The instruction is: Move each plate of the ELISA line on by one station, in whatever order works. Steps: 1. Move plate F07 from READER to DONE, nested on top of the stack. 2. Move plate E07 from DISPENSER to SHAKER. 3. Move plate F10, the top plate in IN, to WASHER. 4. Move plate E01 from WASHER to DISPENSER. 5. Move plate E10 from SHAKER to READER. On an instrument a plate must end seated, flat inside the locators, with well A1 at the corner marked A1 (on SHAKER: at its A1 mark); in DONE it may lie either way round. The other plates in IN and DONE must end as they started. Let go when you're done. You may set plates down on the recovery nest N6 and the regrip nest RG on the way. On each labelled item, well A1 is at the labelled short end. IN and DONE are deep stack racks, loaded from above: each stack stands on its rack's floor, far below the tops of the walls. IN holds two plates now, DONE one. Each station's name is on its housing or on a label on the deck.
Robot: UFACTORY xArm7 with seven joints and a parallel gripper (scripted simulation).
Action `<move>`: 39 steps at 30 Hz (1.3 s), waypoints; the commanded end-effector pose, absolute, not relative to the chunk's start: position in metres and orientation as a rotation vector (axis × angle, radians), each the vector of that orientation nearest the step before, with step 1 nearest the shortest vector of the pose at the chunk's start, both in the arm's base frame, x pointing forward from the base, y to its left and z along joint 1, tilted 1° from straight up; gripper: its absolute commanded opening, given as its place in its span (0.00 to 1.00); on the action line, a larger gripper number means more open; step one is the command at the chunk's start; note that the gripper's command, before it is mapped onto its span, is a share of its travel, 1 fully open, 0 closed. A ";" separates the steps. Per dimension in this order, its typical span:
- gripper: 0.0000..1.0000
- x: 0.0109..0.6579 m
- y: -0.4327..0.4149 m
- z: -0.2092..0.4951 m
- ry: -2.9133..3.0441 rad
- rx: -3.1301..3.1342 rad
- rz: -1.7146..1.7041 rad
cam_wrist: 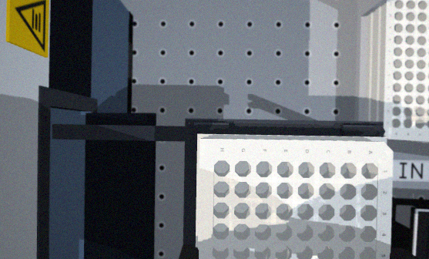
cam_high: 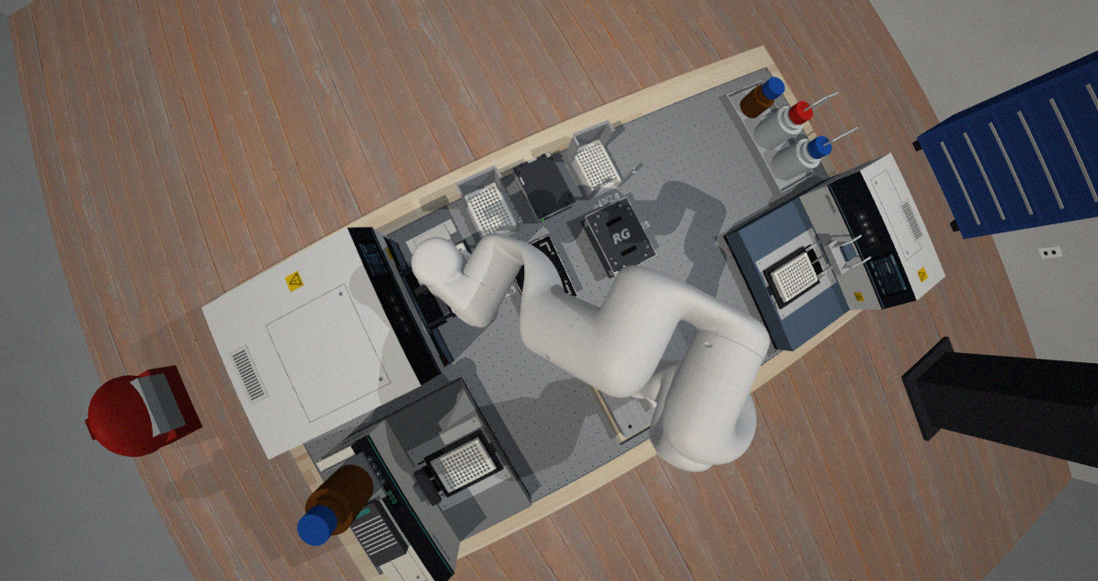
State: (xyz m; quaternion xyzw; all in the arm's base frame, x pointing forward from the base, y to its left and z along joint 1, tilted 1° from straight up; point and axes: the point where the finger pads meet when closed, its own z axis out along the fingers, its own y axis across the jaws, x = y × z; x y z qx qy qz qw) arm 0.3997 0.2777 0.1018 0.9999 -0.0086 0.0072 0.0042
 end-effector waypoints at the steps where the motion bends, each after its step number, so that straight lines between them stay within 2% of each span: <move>1: 0.00 0.401 0.279 0.104 -0.027 3.137 0.031; 39: 0.00 0.401 0.279 0.099 -0.027 3.137 0.031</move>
